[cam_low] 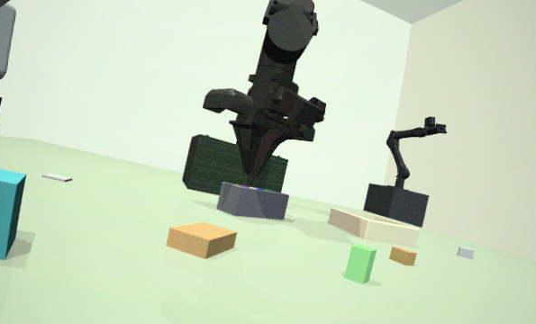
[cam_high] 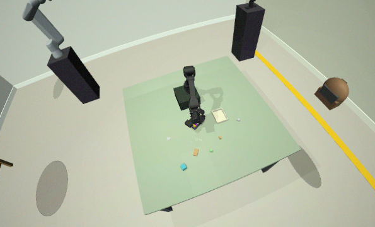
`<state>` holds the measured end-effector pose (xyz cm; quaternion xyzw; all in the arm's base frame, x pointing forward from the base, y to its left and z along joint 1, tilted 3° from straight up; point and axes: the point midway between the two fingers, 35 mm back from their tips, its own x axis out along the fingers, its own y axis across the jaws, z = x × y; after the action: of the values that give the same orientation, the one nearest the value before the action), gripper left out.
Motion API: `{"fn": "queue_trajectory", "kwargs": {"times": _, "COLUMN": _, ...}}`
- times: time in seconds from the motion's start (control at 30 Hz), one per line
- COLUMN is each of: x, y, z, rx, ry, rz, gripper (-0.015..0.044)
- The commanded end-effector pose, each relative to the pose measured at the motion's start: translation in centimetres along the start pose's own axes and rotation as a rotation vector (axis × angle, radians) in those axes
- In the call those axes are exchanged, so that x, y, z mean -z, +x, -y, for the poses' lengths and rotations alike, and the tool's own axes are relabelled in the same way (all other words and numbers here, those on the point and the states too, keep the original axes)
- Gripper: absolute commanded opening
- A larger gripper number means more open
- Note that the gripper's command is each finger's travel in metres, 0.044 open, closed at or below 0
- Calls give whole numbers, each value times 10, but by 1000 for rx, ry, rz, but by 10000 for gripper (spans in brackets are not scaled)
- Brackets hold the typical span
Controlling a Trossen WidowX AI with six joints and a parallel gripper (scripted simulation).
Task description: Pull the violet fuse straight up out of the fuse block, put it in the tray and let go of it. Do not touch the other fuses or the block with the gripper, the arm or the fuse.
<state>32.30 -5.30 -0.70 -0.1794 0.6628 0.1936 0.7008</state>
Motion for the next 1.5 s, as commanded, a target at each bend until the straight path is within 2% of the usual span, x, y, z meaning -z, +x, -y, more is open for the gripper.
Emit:
{"fn": "queue_trajectory", "kwargs": {"times": 0.0, "x": 1, "y": 7, "z": -2, "rx": -10, "ry": 0, "rz": -5, "gripper": 64}}
{"fn": "queue_trajectory", "kwargs": {"times": 1.47, "x": 2, "y": 25, "z": -3, "rx": -11, "ry": 0, "rz": -5, "gripper": 64}}
